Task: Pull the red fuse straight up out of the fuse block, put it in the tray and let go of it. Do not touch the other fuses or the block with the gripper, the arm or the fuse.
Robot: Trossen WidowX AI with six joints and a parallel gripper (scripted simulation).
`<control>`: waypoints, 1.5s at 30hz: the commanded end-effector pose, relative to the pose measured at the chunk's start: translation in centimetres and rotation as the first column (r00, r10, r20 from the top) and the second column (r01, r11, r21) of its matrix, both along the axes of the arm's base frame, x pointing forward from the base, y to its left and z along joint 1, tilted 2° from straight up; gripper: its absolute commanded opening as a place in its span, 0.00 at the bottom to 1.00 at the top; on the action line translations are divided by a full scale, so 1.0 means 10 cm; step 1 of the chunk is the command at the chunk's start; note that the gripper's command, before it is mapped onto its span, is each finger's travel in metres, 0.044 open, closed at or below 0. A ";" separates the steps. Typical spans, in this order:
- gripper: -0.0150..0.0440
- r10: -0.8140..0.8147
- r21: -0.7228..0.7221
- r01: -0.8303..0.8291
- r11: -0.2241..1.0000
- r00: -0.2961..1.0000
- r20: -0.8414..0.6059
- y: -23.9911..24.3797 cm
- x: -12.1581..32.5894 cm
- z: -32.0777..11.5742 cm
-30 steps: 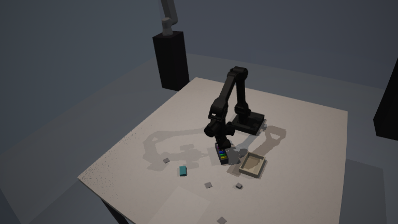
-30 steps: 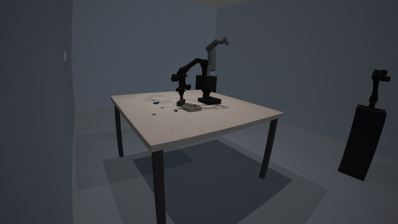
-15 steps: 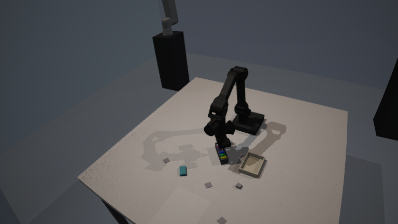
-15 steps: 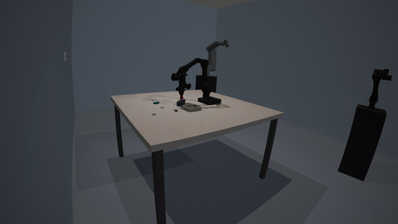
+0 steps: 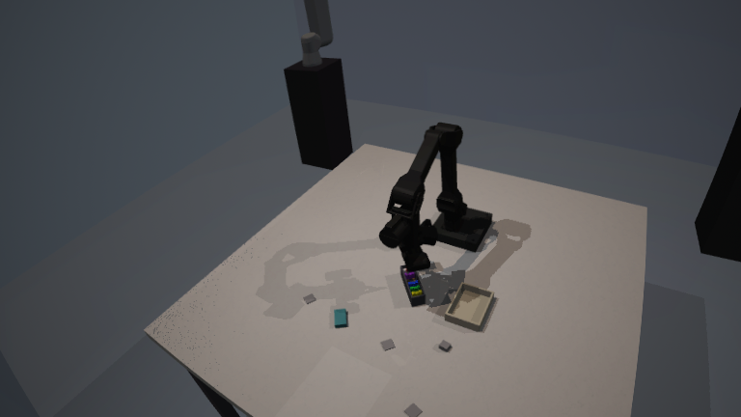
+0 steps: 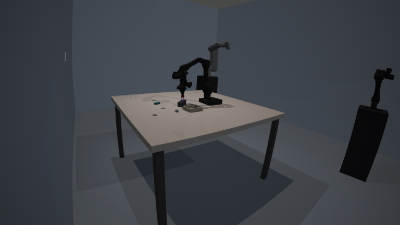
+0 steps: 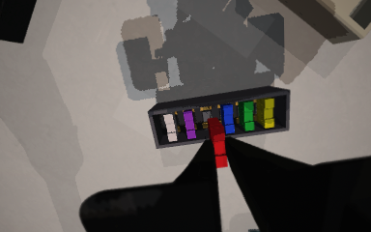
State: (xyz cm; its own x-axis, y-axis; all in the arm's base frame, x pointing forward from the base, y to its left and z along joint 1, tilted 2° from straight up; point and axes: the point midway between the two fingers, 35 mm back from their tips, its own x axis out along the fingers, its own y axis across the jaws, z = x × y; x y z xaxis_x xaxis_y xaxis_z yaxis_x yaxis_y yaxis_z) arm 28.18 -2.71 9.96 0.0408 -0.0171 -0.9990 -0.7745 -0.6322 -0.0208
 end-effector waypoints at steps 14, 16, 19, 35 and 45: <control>0.25 0.000 0.001 0.000 1.000 1.000 0.010 0.47 0.17 0.07; 0.25 0.000 0.002 0.000 1.000 1.000 0.010 0.57 0.19 0.08; 0.25 0.000 0.003 0.000 1.000 1.000 0.010 0.73 0.22 0.08; 0.25 0.000 0.010 0.000 1.000 1.000 0.011 1.65 0.23 0.06; 0.25 0.000 0.011 0.000 1.000 1.000 0.011 1.91 0.18 0.03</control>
State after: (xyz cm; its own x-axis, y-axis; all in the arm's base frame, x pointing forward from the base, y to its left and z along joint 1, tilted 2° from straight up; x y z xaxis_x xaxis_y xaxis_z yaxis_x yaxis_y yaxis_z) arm 29.84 16.37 10.56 0.0528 -0.0005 -0.9986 -0.7676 -0.6396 -0.0402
